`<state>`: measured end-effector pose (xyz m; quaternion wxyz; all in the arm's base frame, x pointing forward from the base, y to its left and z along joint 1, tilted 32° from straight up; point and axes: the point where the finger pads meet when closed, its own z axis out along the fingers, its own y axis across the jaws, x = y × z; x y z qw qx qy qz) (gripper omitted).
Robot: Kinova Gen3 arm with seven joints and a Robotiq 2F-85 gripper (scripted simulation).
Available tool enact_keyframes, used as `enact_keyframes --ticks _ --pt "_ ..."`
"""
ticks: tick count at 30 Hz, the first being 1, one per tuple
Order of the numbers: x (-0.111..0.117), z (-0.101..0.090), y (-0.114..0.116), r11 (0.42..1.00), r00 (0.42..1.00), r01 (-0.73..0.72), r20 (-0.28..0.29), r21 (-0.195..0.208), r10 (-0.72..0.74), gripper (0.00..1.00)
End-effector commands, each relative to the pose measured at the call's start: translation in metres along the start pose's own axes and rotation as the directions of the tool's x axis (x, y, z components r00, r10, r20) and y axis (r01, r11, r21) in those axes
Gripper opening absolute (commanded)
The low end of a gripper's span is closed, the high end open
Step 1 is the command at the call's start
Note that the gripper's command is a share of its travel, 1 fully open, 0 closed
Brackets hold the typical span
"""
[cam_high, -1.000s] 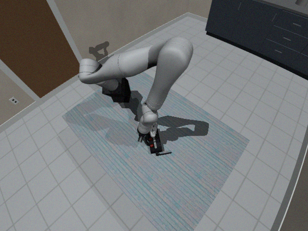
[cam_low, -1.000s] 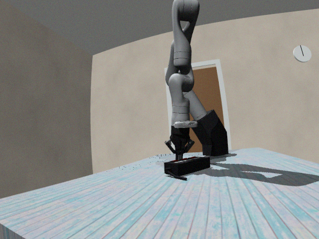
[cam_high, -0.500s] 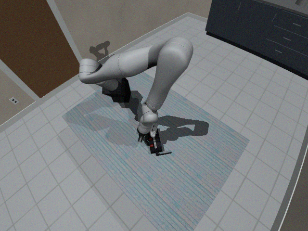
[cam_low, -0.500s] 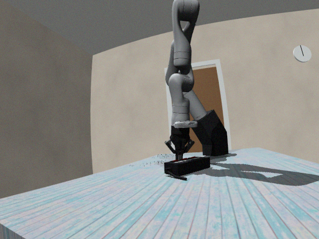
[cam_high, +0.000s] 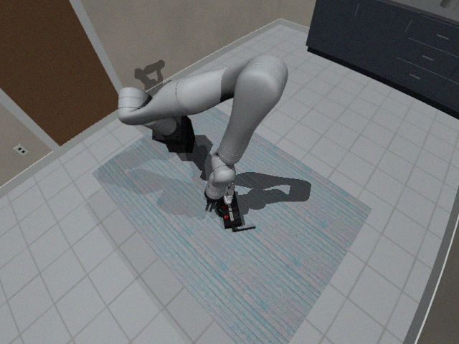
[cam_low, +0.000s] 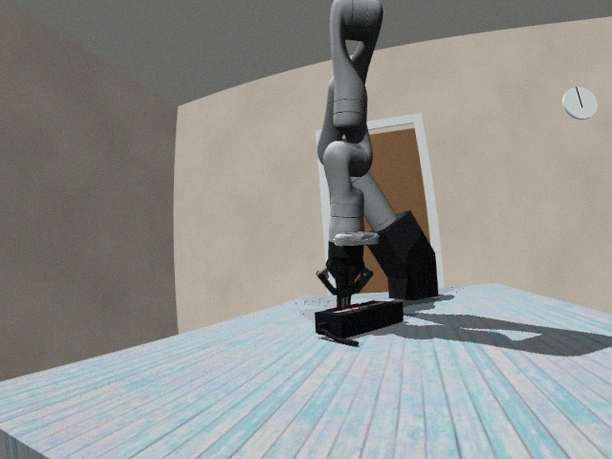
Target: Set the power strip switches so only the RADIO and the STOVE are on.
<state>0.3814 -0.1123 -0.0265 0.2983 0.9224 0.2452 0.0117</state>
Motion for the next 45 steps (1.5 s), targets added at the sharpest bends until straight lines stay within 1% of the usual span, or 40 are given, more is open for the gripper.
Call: enact_keyframes --ticks 1,12,13,17,18,25,26,34,35,44,45 --pt "0.000 0.000 0.000 1.000 1.000 0.000 -0.001 0.000 0.000 0.00" --pt "0.000 -0.001 0.000 1.000 1.000 0.000 -0.001 0.000 0.000 0.00" --pt "0.000 -0.004 0.000 1.000 1.000 0.000 -0.001 -0.001 0.000 0.00" --pt "0.000 -0.004 0.000 1.000 1.000 0.000 -0.001 -0.001 0.000 0.00" --pt "-0.001 -0.010 0.001 1.000 1.000 -0.001 -0.001 -0.002 0.001 0.00" --pt "-0.001 -0.010 0.001 1.000 1.000 -0.001 -0.001 -0.002 0.001 0.00" --pt "-0.002 -0.020 0.002 1.000 1.000 -0.001 -0.002 -0.004 0.001 0.00" --pt "-0.002 -0.020 0.002 1.000 1.000 -0.001 -0.002 -0.004 0.001 0.00" --pt "-0.005 -0.032 0.003 1.000 1.000 -0.002 -0.002 -0.006 0.002 0.00" --pt "-0.005 -0.032 0.003 1.000 1.000 -0.002 -0.002 -0.006 0.002 0.00" --pt "-0.008 -0.046 0.003 1.000 1.000 -0.002 -0.002 -0.006 0.002 0.00"
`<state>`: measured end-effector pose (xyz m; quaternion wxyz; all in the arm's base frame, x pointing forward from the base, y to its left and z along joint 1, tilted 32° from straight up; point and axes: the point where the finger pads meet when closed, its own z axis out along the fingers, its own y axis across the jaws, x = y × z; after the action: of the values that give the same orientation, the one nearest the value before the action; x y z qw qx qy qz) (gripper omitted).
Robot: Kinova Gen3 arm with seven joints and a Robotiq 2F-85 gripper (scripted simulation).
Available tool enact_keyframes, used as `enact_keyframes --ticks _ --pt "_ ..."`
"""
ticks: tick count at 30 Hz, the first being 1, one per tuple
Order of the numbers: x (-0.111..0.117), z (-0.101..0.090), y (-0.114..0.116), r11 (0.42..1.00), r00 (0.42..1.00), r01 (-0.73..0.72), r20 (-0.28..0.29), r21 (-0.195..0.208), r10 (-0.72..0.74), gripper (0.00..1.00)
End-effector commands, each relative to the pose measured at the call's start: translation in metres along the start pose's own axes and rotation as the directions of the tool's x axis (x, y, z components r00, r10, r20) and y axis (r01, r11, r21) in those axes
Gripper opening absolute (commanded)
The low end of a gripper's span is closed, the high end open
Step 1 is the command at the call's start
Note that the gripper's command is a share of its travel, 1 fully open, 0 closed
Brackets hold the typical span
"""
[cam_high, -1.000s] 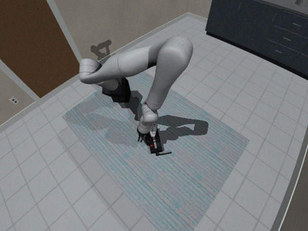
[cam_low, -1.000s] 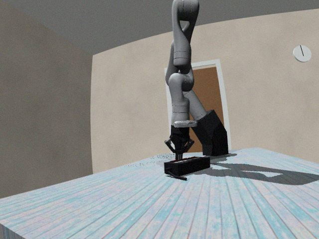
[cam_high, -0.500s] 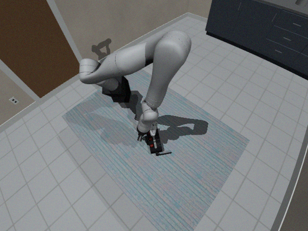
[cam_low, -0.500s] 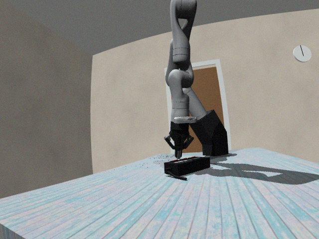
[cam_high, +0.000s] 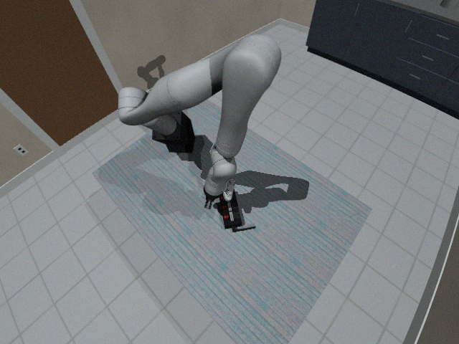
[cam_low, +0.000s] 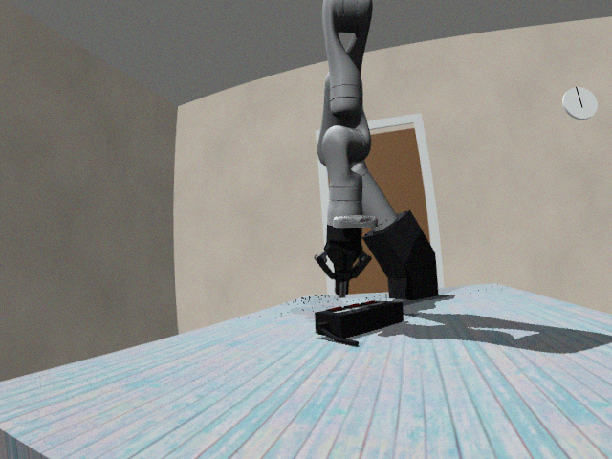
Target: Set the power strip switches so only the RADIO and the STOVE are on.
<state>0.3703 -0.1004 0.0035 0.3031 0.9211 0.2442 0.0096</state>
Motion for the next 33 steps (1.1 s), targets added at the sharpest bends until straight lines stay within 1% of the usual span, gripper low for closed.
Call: enact_keyframes --ticks 1,10,11,22,23,32,33 --pt "0.000 -0.013 0.000 1.000 1.000 -0.002 -0.009 0.003 0.002 0.00" --pt "0.000 -0.013 0.000 1.000 1.000 -0.002 -0.009 0.003 0.002 0.00" --pt "-0.004 -0.025 0.000 1.000 1.000 -0.002 -0.009 0.003 0.002 0.00" --pt "-0.004 -0.025 0.000 1.000 1.000 -0.002 -0.009 0.003 0.002 0.00" --pt "-0.008 -0.037 0.000 1.000 1.000 -0.002 -0.009 0.005 0.002 0.00" --pt "-0.008 -0.037 0.000 1.000 1.000 -0.002 -0.009 0.005 0.002 0.00" --pt "-0.012 -0.045 0.000 1.000 1.000 -0.002 -0.008 0.007 0.002 0.00"
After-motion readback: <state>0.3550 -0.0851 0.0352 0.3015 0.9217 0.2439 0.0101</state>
